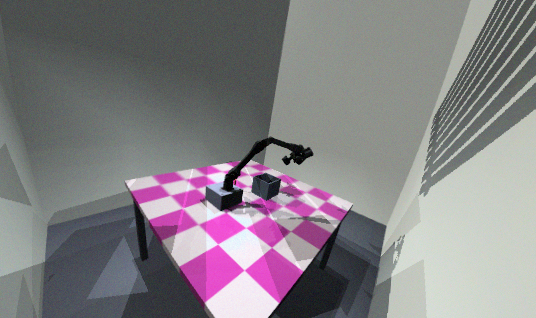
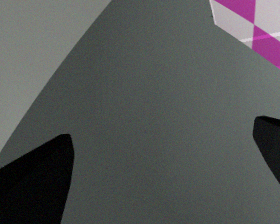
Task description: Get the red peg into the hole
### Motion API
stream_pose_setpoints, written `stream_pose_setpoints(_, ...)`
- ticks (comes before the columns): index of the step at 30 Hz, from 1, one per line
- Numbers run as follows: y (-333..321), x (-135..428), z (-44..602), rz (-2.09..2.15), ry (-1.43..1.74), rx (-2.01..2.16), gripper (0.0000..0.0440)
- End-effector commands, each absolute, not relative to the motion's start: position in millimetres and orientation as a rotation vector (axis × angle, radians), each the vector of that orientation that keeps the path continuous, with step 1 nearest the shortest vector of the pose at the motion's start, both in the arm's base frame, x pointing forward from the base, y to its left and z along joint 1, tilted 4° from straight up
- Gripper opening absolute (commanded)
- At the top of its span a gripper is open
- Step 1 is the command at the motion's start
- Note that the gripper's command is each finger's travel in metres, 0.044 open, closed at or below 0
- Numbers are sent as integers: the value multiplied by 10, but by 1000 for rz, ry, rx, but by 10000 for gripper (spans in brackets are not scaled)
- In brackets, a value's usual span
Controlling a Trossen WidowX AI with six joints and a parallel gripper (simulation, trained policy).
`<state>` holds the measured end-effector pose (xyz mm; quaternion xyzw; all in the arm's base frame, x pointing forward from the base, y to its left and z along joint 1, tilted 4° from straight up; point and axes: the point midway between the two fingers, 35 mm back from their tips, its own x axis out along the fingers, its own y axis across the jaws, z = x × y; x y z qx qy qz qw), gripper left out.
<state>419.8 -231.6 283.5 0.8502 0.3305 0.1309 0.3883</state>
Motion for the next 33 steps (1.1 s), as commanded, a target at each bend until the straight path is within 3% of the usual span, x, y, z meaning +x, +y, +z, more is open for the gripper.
stream_pose_setpoints(1, -2283, 4210, 2817, 327, 850, 2164, 422)
stream_pose_setpoints(3, -2152, 4245, 2785, 309, 886, 2175, 440)
stream_pose_setpoints(16, -628, 4394, 2466, -70, 1238, 2084, 432)
stream_pose_setpoints(33, 856, 3440, 1983, -604, 1533, 1746, 427)
